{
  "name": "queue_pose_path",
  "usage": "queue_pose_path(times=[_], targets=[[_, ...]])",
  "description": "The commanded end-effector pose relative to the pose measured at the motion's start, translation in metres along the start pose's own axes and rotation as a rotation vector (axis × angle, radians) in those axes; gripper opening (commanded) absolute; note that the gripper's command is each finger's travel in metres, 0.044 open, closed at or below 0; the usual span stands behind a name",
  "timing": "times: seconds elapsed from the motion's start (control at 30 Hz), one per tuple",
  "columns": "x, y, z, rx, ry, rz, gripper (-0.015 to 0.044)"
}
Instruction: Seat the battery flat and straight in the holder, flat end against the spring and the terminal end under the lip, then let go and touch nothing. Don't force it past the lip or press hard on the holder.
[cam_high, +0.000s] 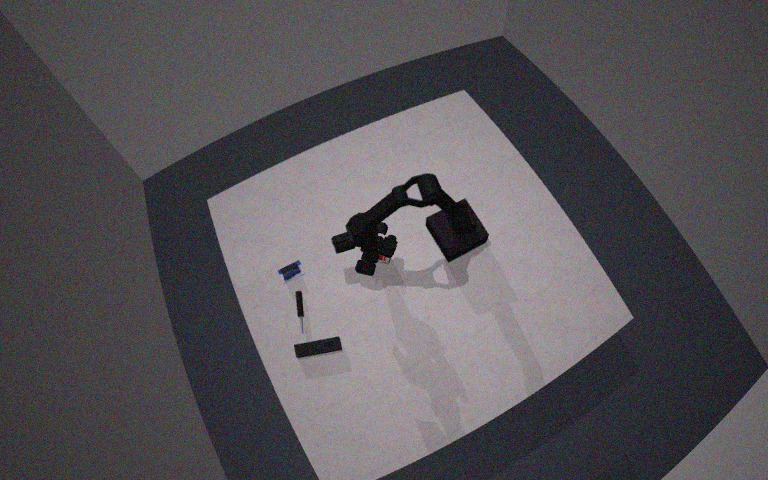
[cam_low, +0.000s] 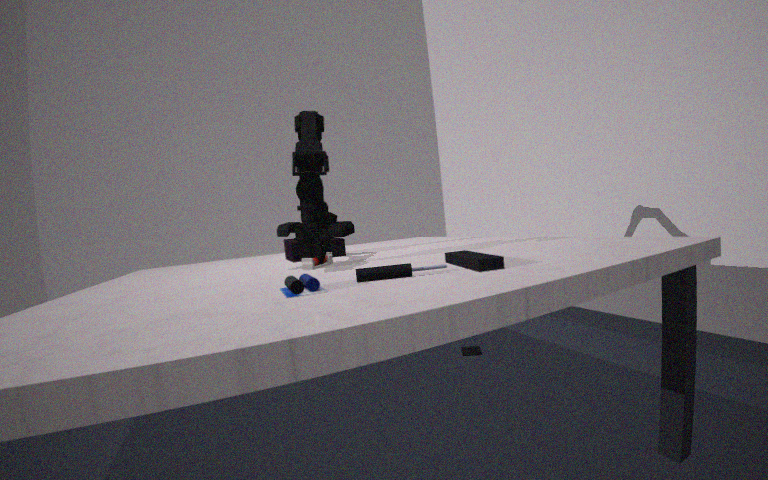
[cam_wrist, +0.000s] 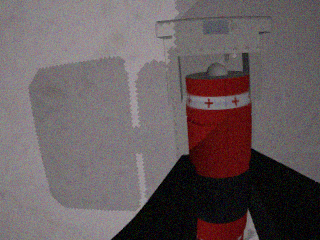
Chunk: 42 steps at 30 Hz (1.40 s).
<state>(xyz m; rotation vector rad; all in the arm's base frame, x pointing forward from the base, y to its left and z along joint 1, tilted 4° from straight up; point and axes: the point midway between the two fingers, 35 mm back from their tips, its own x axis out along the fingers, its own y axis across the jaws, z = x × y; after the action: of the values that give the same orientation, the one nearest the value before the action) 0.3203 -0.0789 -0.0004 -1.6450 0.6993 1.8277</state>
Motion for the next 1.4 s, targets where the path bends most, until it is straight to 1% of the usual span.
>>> queue_pose_path(times=[0.0, 0.6, 1.17, 1.3, 1.37], targets=[[-0.001, 0.001, -0.004, 0.008, 0.024, 0.004, 0.0060], [0.002, 0.001, 0.011, 0.010, 0.025, -0.002, 0.0060], [0.003, 0.001, 0.011, 0.010, 0.028, -0.003, 0.0060], [0.003, 0.001, 0.011, 0.010, 0.028, -0.003, 0.0162], [0.002, 0.002, 0.011, 0.010, 0.028, -0.003, 0.0162]])
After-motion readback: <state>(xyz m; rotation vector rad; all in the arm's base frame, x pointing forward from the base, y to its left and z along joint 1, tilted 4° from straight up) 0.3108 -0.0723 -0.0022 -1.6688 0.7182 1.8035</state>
